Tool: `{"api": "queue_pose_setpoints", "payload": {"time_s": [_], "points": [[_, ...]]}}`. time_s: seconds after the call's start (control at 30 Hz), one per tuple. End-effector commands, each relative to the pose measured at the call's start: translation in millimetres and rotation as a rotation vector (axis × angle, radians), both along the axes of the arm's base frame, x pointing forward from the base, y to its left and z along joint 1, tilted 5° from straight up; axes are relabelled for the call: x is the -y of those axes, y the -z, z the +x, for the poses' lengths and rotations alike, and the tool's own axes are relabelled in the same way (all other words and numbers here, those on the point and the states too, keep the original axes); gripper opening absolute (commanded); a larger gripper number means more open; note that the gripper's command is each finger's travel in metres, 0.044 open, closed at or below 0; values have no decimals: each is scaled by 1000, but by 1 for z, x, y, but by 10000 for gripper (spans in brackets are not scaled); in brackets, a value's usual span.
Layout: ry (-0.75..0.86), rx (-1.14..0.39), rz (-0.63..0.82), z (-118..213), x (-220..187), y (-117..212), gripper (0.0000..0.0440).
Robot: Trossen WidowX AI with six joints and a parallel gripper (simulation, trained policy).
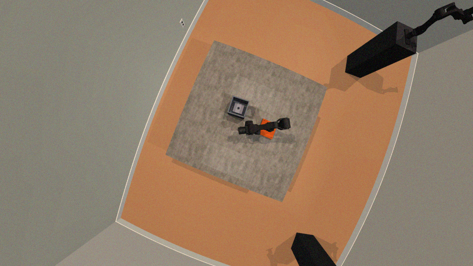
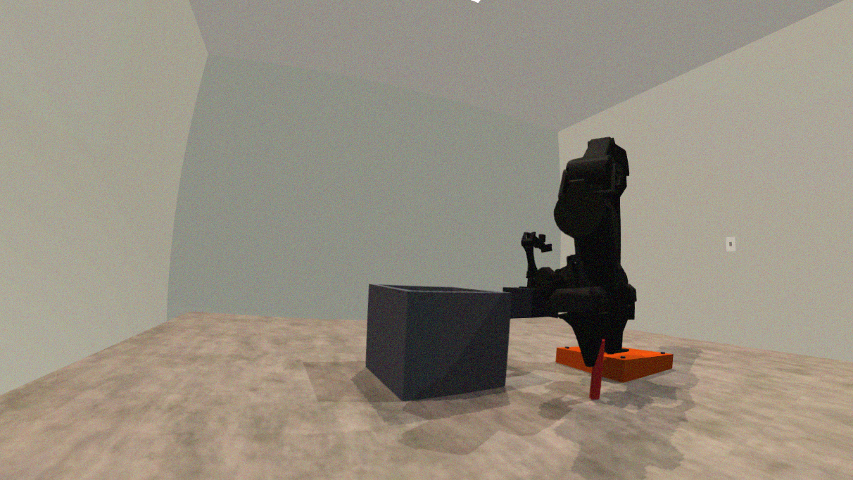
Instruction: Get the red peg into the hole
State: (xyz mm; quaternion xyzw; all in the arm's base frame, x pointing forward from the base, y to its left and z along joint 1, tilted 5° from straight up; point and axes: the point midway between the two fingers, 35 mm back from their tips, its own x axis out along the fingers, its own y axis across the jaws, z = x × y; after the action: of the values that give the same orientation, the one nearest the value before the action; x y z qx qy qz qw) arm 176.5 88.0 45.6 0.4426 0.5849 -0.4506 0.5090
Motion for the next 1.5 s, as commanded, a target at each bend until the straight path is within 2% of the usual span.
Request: {"api": "queue_pose_setpoints", "payload": {"time_s": [0.0, 0.4, 0.5, 1.07, 1.47], "points": [[8, -3, -8, 1, 0, 9, 354], [-18, 9, 20, 11, -7, 25, 62], [-31, 14, 27, 14, -9, 25, 5], [2, 187, 124, 42, -14, -31, 0], [-22, 316, 110, 62, 6, -86, 0]]}}
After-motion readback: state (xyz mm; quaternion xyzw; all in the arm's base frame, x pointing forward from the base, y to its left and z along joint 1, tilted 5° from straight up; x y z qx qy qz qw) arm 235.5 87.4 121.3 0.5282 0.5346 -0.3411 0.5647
